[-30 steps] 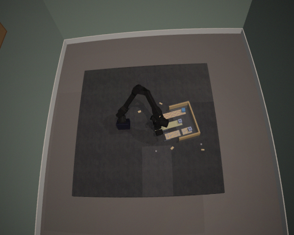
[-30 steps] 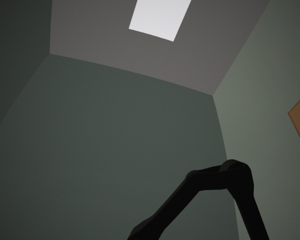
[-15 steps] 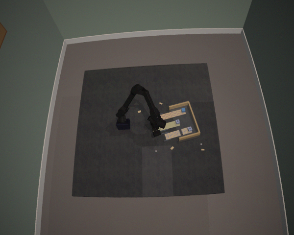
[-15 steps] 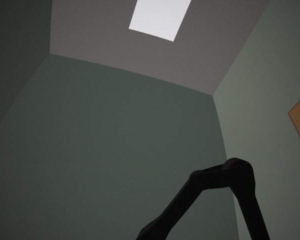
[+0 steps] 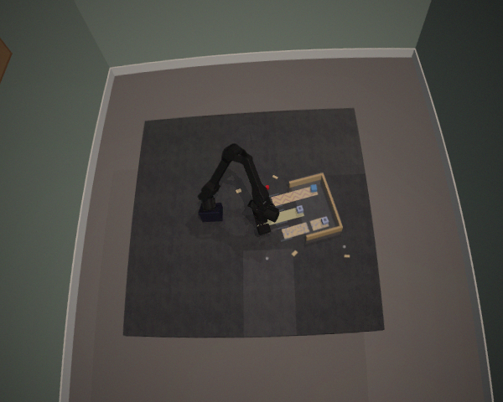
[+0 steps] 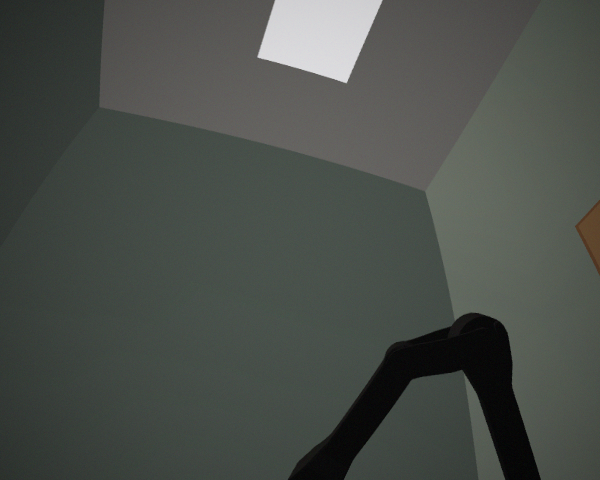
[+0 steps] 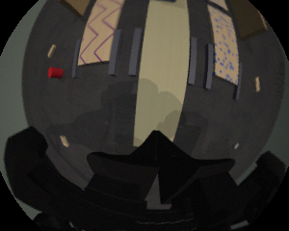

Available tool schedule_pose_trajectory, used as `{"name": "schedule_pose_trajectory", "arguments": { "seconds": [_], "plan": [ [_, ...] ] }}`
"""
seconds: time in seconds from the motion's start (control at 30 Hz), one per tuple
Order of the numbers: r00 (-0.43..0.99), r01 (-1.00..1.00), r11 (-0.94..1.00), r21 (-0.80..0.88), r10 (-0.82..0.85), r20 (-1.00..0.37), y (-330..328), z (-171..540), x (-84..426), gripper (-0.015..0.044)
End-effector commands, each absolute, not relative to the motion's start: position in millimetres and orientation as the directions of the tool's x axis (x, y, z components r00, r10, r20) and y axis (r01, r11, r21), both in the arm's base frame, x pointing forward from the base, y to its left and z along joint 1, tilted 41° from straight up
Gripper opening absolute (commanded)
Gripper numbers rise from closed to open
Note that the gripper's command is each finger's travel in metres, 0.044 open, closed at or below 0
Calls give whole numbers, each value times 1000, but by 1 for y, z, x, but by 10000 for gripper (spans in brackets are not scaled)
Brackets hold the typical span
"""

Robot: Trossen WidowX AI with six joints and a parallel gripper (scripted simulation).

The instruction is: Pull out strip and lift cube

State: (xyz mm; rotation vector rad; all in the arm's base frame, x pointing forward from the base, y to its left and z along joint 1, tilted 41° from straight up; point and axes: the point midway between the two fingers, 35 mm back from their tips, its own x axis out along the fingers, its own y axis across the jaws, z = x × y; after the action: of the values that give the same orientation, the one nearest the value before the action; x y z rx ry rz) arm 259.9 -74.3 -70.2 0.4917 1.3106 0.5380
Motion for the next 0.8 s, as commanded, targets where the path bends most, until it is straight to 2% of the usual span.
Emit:
{"name": "schedule_pose_trajectory", "arguments": {
  "seconds": [0.0,0.77],
  "plan": [
    [144,-84,778,622,627,-765,-70,-75,247,0],
    [142,-82,779,622,627,-766,-70,-81,213,0]
  ]
}}
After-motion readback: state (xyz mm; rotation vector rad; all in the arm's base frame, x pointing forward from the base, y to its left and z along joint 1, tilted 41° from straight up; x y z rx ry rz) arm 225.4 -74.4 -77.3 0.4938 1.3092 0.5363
